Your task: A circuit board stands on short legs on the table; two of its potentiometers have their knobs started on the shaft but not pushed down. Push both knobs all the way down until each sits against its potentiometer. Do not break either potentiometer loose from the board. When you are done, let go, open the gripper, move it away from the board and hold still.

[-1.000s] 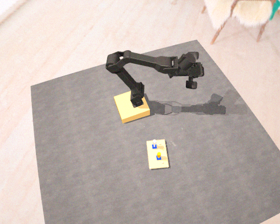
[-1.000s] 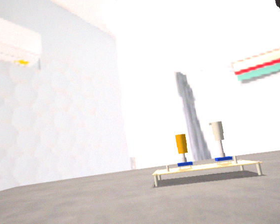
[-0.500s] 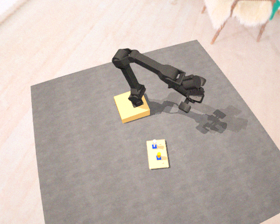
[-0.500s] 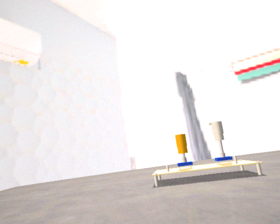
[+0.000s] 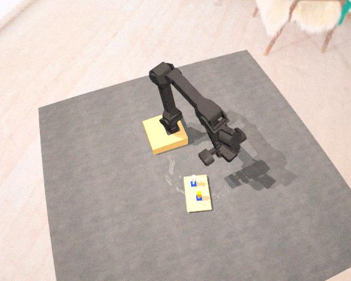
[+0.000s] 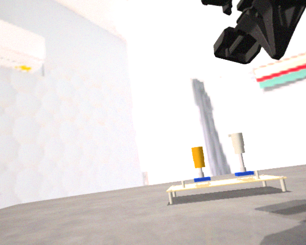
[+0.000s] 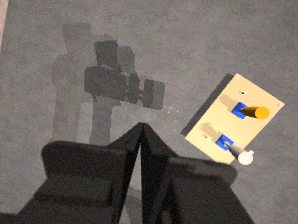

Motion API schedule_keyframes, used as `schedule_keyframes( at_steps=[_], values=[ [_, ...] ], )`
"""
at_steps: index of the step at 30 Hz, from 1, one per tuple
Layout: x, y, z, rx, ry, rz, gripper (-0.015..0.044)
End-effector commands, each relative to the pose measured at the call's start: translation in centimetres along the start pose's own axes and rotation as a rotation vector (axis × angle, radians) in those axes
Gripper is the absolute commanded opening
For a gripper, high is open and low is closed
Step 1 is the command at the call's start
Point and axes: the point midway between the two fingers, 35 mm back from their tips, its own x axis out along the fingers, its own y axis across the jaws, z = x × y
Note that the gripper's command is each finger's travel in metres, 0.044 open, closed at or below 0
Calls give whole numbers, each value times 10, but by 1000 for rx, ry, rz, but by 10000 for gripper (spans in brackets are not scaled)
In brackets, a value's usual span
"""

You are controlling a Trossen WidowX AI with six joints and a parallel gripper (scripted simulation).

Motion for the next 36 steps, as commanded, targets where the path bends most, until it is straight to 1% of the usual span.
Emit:
schedule_keyframes(
  at_steps=[1,8,10,16,20,36],
  values=[
    [-4,-48,2,58,70,-117,0],
    [-18,-119,-11,154,216,-260,0],
    [-21,-131,-15,171,245,-281,0],
    [-20,-133,-16,173,249,-283,0],
    [-3,-138,-21,173,249,-283,0],
    [3,-139,-23,173,249,-283,0]
  ],
)
